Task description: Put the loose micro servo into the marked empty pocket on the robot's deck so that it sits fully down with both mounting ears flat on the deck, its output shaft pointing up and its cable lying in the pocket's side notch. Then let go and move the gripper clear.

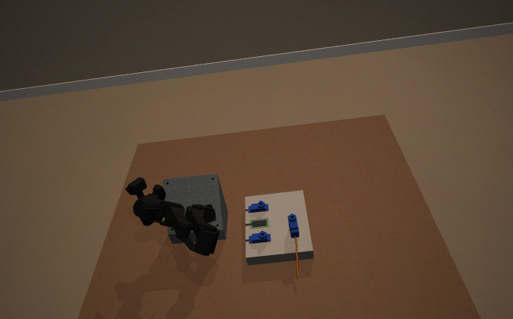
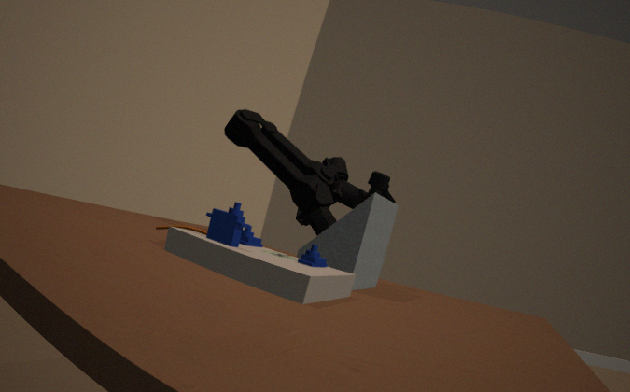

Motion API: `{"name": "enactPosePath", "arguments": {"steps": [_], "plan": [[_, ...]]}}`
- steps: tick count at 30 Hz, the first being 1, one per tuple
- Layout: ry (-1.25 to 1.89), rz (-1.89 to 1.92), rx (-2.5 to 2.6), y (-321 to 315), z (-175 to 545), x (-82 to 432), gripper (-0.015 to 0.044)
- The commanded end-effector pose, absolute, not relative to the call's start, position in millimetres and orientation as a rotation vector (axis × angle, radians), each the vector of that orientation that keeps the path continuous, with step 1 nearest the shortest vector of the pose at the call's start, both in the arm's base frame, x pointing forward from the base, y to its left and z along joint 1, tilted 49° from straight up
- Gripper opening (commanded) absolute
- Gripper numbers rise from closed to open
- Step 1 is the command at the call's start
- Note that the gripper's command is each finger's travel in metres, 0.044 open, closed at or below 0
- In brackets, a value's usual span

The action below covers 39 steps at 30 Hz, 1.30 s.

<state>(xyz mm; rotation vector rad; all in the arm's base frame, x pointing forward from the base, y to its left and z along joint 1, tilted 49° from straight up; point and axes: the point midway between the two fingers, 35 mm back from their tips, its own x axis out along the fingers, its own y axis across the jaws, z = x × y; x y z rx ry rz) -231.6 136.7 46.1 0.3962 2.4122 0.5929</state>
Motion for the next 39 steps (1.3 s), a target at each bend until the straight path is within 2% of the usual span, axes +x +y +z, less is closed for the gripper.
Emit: {"name": "enactPosePath", "arguments": {"steps": [1, 2, 24, 39], "plan": [[2.413, 0.599, 0.4, 137.5, 47.6, -232.4, 0.0426], [2.409, 0.602, 0.402, 138.5, 47.8, -232.2, 0.044], [2.17, 0.747, 0.614, 213.7, 65.3, -203.9, 0.044], [2.041, 0.709, 0.688, 248.5, 65.4, -170.8, 0.044]]}}
